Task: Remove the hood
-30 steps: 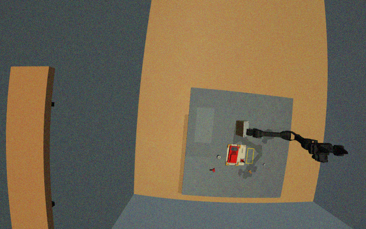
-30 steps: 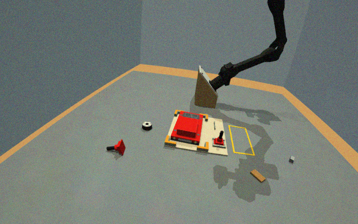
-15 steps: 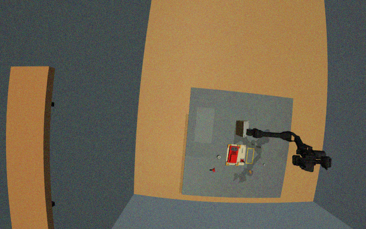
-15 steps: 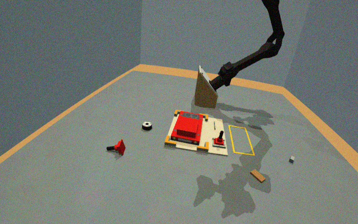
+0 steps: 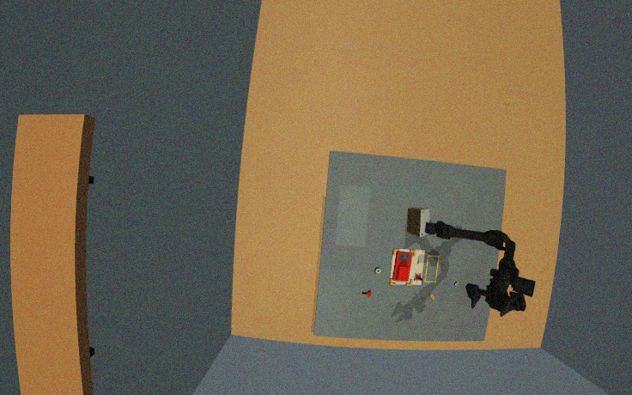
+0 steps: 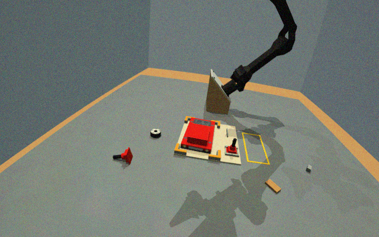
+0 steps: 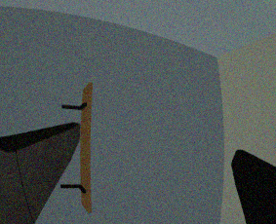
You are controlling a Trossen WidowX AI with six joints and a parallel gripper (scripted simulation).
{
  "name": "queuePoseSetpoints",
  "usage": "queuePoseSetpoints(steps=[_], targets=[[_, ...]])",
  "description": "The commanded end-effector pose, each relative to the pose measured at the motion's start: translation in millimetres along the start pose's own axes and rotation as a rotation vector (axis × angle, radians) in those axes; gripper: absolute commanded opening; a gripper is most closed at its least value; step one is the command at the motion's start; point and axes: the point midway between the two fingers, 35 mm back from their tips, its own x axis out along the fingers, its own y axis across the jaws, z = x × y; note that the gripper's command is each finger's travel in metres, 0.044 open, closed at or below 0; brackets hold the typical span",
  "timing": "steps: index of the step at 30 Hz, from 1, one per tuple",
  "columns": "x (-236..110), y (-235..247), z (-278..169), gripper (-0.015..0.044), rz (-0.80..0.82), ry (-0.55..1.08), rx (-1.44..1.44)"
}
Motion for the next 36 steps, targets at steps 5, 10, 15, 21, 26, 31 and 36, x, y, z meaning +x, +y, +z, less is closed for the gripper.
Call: queuePoseSetpoints(steps=[5, 10, 15, 21, 26, 31, 36], targets=[[29, 90, 28, 0.044, 0.28, -0.072, 0.084], [36, 148, 48, 0.044, 0.467, -0.104, 0.138], [34, 207, 67, 0.044, 0.66, -0.12, 0.191], [20, 276, 89, 0.044, 0.901, -0.115, 0.252], [-1, 331, 104, 0.044, 1.106, -0.085, 0.299], [-29, 382, 120, 0.044, 1.321, -0.028, 0.343], [-64, 428, 133, 0.044, 1.534, 0.063, 0.38]])
